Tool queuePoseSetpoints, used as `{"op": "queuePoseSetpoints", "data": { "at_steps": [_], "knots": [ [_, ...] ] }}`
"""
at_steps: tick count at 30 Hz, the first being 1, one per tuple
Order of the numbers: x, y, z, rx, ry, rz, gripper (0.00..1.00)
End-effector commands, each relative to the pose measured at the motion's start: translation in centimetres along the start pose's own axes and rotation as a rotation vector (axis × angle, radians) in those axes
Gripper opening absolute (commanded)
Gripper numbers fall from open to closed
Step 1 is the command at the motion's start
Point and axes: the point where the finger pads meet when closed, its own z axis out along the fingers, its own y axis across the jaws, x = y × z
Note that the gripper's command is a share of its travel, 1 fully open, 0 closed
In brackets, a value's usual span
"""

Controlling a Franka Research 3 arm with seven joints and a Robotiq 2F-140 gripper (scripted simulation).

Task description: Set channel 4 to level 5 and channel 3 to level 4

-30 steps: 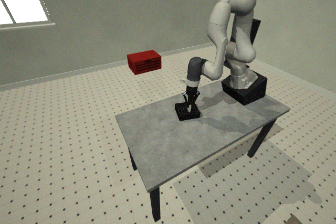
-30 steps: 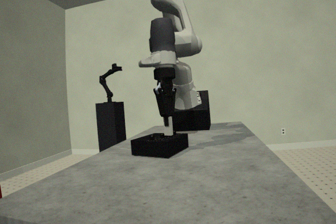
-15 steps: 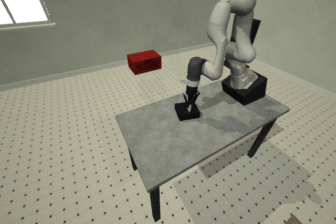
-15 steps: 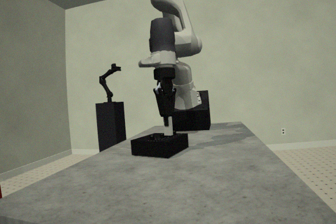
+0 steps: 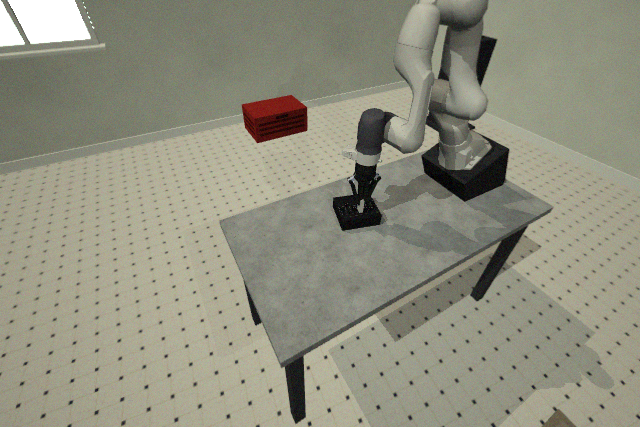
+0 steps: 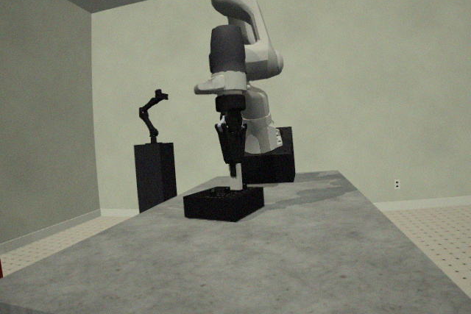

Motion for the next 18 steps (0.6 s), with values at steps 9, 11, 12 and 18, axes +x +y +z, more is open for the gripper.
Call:
{"op": "queuePoseSetpoints", "data": {
  "at_steps": [9, 11, 12, 18],
  "knots": [
    [-0.32, -0.03, -0.06, 0.002, -0.001, -0.003, 0.0],
    [-0.43, -0.03, -0.06, 0.002, -0.001, -0.003, 0.0],
    [-0.47, -0.03, -0.06, 0.002, -0.001, -0.003, 0.0],
    [-0.55, -0.03, -0.06, 0.002, -0.001, -0.003, 0.0]
  ]
}}
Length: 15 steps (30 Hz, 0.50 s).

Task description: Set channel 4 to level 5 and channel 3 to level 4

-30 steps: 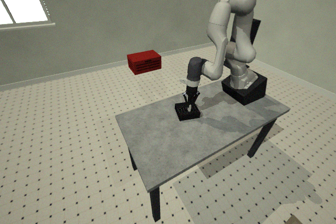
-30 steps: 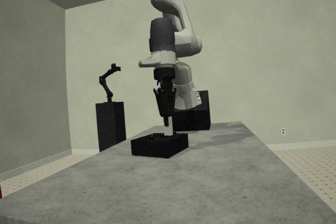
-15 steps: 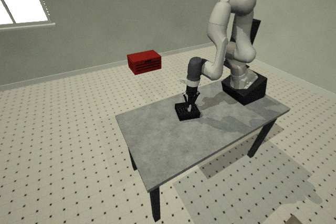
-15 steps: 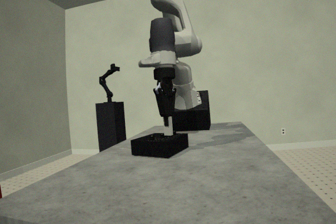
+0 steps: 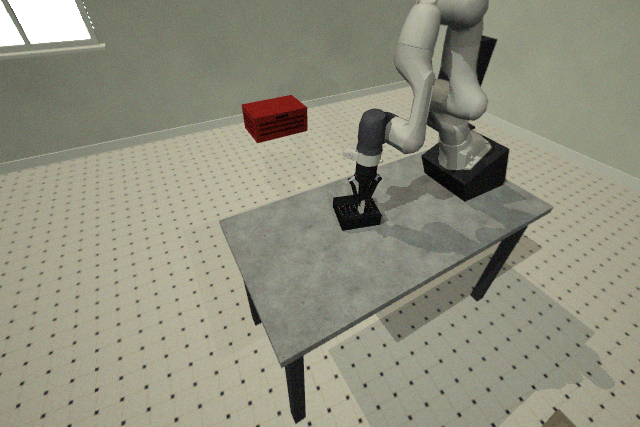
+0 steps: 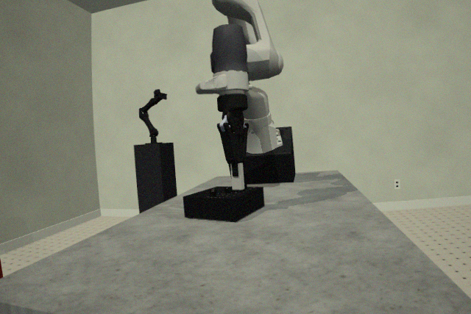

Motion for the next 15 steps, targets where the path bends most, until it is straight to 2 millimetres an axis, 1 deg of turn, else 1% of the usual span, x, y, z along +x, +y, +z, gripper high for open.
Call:
{"op": "queuePoseSetpoints", "data": {
  "at_steps": [1, 7, 15],
  "knots": [
    [0.0, -0.1, 0.0, 0.001, 0.001, 0.006, 0.0],
    [0.0, -0.1, -0.4, 0.001, 0.001, 0.006, 0.0],
    [0.0, -0.1, -2.6, 0.001, 0.001, 0.006, 0.0]
  ]
}}
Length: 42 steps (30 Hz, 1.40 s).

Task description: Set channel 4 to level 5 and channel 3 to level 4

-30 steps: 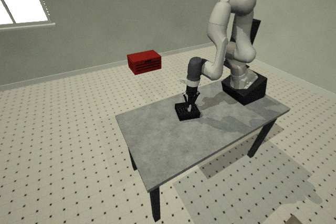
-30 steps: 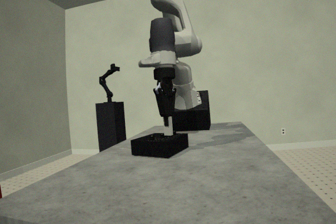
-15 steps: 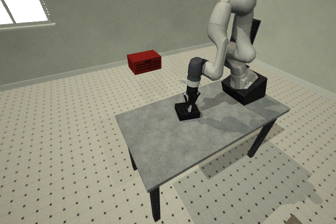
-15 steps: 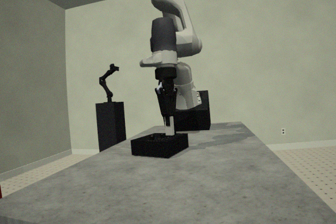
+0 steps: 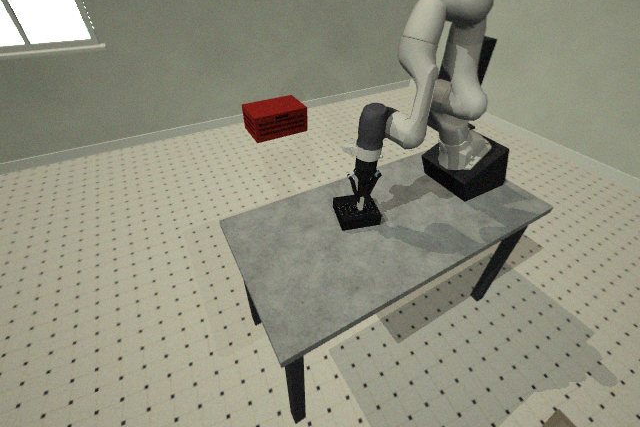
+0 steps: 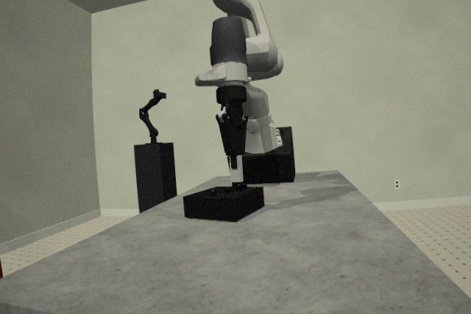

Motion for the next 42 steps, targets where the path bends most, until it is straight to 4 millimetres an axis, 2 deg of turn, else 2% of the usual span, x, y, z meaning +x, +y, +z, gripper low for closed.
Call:
{"op": "queuePoseSetpoints", "data": {
  "at_steps": [1, 9, 23, 24, 36, 42],
  "knots": [
    [0.1, 0.5, -0.6, -0.015, 0.006, 0.003, 0.0],
    [0.1, 0.5, -2.0, -0.015, 0.006, 0.003, 0.0],
    [0.1, 0.5, -2.0, -0.015, 0.006, 0.003, 0.0],
    [0.1, 0.5, -2.0, -0.015, 0.006, 0.003, 1.0],
    [0.1, 0.5, -3.6, -0.015, 0.006, 0.003, 1.0],
    [0.1, 0.4, -5.9, -0.015, 0.006, 0.003, 1.0]
  ]
}}
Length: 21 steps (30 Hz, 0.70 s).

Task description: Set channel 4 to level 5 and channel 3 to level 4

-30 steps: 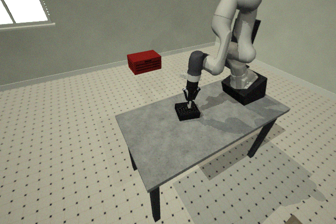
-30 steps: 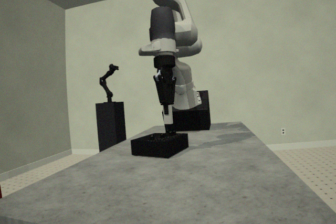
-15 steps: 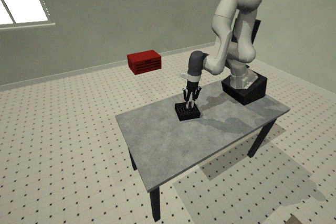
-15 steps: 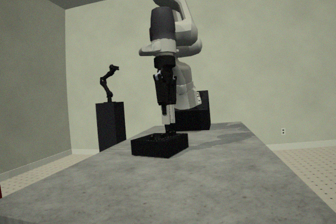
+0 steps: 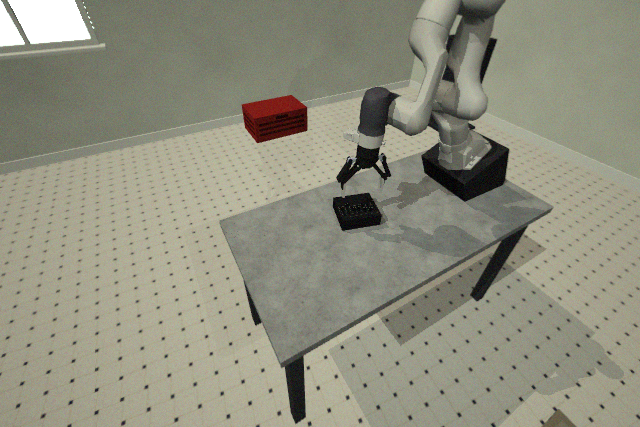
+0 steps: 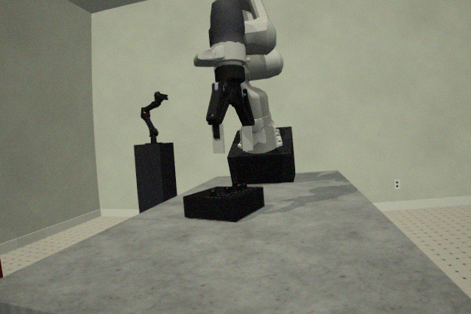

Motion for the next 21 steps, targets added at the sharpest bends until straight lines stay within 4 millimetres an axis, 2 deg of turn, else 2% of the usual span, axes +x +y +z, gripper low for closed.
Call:
{"op": "queuePoseSetpoints", "data": {
  "at_steps": [1, 9, 21],
  "knots": [
    [0.1, 0.6, -1.2, -0.019, 0.006, -0.003, 1.0],
    [0.1, 0.5, -3.3, -0.019, 0.006, -0.003, 1.0],
    [0.1, 0.5, -3.5, -0.019, 0.006, -0.003, 1.0]
  ]
}}
